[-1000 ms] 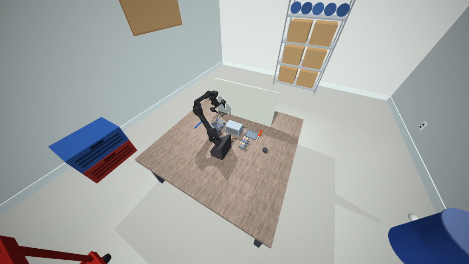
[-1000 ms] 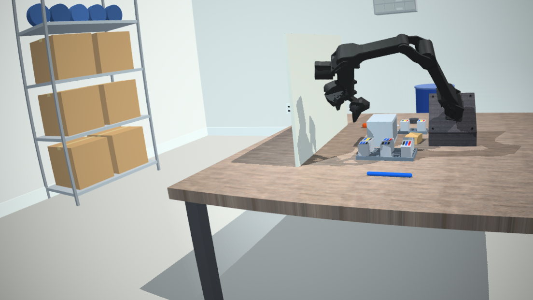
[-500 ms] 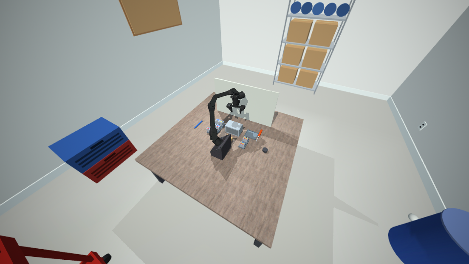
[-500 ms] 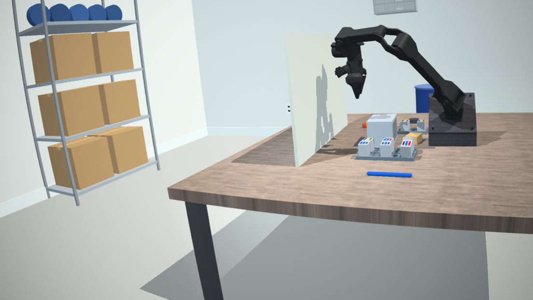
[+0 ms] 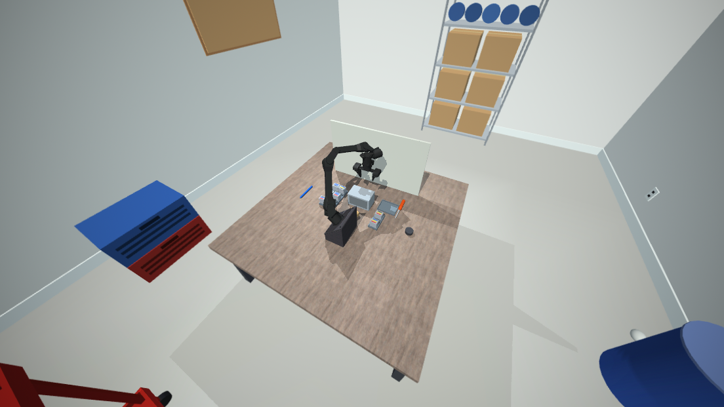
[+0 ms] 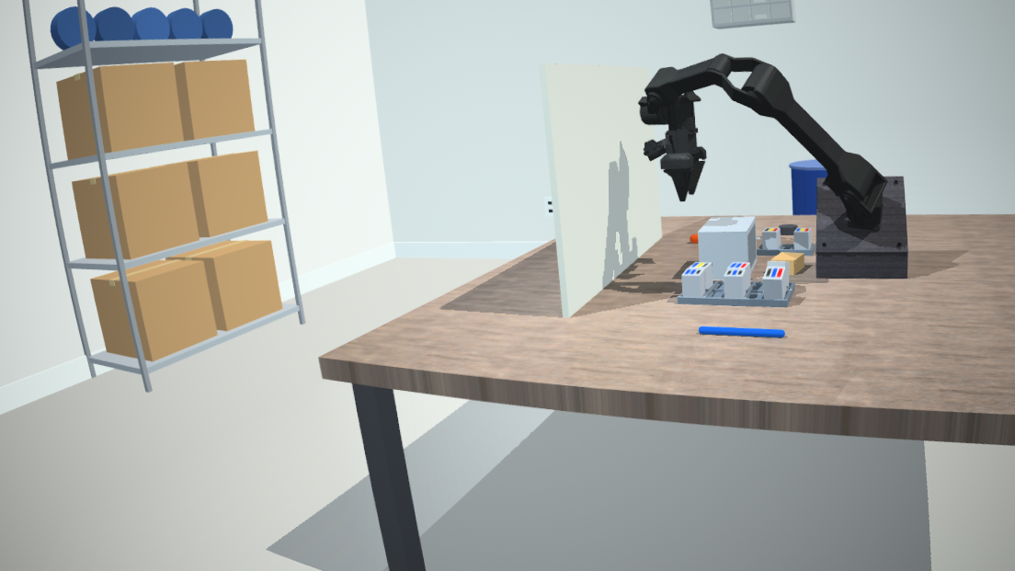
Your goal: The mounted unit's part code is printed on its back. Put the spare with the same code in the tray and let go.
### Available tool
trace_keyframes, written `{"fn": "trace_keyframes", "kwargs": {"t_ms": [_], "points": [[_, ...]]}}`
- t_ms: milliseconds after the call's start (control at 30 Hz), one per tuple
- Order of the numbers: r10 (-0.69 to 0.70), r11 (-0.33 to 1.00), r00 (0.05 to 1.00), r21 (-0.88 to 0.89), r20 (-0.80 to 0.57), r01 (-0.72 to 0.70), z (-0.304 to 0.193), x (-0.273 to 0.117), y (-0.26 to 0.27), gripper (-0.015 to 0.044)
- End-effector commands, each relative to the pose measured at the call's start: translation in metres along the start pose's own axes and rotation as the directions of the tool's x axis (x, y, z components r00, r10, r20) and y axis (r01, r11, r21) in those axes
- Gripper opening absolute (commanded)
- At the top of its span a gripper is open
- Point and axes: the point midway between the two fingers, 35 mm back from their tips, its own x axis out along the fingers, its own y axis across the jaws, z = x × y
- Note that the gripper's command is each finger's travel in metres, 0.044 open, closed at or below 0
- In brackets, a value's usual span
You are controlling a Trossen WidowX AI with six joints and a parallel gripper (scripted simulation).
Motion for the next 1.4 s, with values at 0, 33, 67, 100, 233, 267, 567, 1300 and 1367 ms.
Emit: {"fn": "trace_keyframes", "kwargs": {"t_ms": [0, 33, 67, 100, 233, 267, 567, 1300, 1367], "points": [[0.004, 1.0, 1.0, -0.009, 0.0, -0.004, -0.001, 0.017, 0.002, 0.044], [0.004, 1.0, 1.0, -0.009, 0.0, -0.004, -0.001, 0.017, 0.002, 0.044], [0.004, 1.0, 1.0, -0.009, 0.0, -0.004, -0.001, 0.017, 0.002, 0.044], [0.004, 1.0, 1.0, -0.009, 0.0, -0.004, -0.001, 0.017, 0.002, 0.044], [0.004, 1.0, 1.0, -0.009, 0.0, -0.004, -0.001, 0.017, 0.002, 0.044], [0.004, 1.0, 1.0, -0.009, 0.0, -0.004, -0.001, 0.017, 0.002, 0.044], [0.004, 0.983, 1.0, -0.181, -0.001, -0.004, -0.018, 0.009, 0.031, 0.044], [0.013, 0.098, 1.0, -0.995, -0.011, -0.012, -0.203, 0.019, 0.165, 0.044], [0.013, 0.098, 1.0, -0.995, -0.011, -0.012, -0.203, 0.019, 0.165, 0.044]]}}
